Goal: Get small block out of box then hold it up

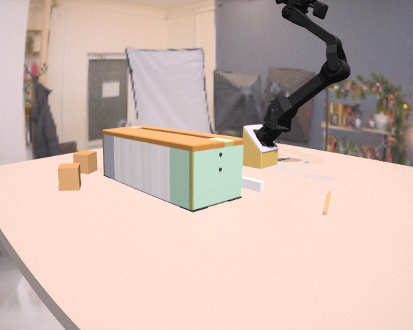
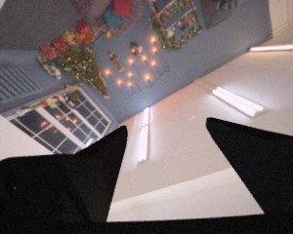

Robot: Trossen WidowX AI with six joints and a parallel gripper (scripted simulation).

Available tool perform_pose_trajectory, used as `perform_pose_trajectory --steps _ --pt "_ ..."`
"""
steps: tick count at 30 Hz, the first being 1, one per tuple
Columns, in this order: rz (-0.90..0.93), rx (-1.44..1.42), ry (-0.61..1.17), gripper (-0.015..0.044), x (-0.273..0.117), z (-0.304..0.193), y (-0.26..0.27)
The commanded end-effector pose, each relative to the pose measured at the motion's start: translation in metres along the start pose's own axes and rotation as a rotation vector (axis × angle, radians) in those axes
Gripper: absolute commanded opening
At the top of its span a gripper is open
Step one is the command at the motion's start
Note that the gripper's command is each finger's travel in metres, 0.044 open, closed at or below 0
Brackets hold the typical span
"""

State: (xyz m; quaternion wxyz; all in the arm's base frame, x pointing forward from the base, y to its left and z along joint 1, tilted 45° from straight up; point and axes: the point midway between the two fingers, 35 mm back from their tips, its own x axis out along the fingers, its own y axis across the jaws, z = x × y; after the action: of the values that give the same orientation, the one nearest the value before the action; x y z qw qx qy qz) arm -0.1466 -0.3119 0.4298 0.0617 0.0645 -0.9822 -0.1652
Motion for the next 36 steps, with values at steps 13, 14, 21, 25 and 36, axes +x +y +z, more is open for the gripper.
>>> perform_pose_trajectory --steps 13,14,21,25,36 --pt "-0.382 -1.245 0.503 0.0400 -0.086 0.002 -0.155" --pt "-0.399 -1.328 0.552 0.0400 -0.094 0.005 -0.164" --pt "-0.473 -1.818 0.916 0.0400 -0.151 0.032 -0.218" --pt "-0.486 -2.059 1.163 0.0400 -0.187 0.052 -0.241" --pt "-0.351 -2.533 2.078 0.0400 -0.292 0.130 -0.277"
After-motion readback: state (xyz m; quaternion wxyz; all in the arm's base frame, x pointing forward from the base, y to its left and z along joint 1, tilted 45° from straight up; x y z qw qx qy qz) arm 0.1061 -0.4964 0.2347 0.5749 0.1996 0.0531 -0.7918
